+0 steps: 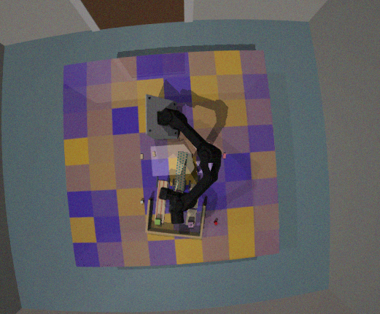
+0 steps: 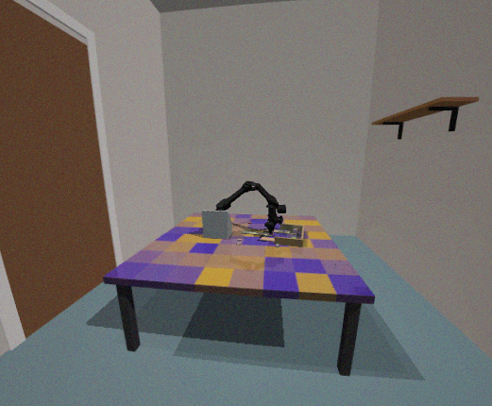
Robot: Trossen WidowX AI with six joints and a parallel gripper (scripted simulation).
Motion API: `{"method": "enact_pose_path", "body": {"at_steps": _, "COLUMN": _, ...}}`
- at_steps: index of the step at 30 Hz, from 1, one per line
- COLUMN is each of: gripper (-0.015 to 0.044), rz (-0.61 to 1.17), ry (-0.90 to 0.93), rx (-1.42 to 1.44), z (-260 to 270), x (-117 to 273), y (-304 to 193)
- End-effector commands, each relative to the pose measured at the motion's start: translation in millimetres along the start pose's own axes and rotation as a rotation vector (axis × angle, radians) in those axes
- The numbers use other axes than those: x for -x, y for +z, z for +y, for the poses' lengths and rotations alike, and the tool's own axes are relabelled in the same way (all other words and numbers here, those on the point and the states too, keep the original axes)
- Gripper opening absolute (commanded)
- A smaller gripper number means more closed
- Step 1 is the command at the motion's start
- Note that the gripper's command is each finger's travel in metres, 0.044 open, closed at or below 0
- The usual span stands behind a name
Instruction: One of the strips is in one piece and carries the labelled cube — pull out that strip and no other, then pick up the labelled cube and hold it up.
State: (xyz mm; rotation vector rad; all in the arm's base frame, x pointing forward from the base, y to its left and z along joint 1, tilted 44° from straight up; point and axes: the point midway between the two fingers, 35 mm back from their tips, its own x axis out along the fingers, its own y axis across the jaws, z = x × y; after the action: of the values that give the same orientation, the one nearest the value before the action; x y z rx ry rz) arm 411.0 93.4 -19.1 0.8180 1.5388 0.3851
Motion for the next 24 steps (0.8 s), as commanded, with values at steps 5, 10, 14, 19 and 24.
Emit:
{"method": "enact_pose_path", "body": {"at_steps": 5, "gripper": 0.0250, "rz": 0.007, "ry": 0.002, "rx": -0.005, "z": 0.2, "x": -13.3, "y": -2.6}}
{"method": "enact_pose_path", "body": {"at_steps": 10, "gripper": 0.0198, "rz": 0.004, "ry": 0.000, "rx": -0.001, "z": -0.1, "x": -10.6, "y": -1.6}}
{"method": "enact_pose_path", "body": {"at_steps": 14, "gripper": 0.0132, "rz": 0.004, "ry": 0.000, "rx": -0.001, "z": -0.1, "x": -10.6, "y": -1.6}}
{"method": "enact_pose_path", "body": {"at_steps": 19, "gripper": 0.0098, "rz": 0.004, "ry": 0.000, "rx": -0.001, "z": -0.1, "x": -10.6, "y": -1.6}}
{"method": "enact_pose_path", "body": {"at_steps": 24, "gripper": 0.0000, "rz": 0.004, "ry": -0.001, "rx": -0.001, "z": -1.3, "x": -8.5, "y": -3.8}}
